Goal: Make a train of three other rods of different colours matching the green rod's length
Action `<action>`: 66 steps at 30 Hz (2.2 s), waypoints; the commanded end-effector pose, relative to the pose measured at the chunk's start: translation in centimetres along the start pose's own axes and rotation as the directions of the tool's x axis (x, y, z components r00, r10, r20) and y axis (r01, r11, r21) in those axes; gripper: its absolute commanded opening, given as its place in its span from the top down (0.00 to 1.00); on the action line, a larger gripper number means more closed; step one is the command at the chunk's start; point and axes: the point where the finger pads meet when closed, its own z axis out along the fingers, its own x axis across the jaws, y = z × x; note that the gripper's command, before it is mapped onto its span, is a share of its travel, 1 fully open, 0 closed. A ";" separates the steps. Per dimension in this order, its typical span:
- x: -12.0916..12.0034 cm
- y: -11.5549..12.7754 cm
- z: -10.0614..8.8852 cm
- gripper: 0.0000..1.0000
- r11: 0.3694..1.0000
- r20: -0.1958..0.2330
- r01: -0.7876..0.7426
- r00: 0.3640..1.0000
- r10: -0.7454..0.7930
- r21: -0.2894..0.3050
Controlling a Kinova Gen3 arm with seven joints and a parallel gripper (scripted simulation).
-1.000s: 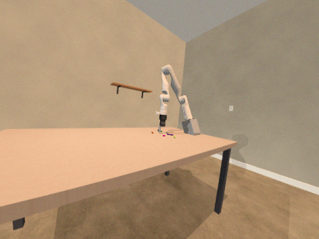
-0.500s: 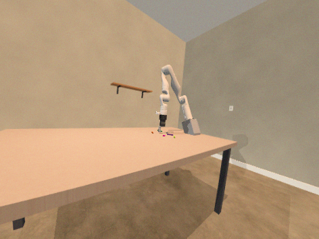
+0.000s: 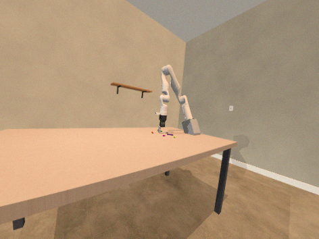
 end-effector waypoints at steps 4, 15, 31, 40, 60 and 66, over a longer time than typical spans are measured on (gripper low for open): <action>0.0 0.1 0.4 0.76 1.000 -0.003 0.002 1.000 -0.002 -0.001; 0.0 0.1 0.6 0.76 1.000 -0.003 0.002 1.000 -0.002 -0.001; 0.0 0.1 0.6 0.76 1.000 -0.003 0.002 1.000 -0.002 -0.001; 0.0 0.1 0.6 0.76 1.000 -0.003 0.002 1.000 -0.002 -0.001; 0.0 0.1 0.6 0.52 1.000 -0.003 0.002 1.000 -0.002 -0.001; 0.0 0.1 0.6 0.46 1.000 -0.003 0.002 1.000 -0.002 -0.001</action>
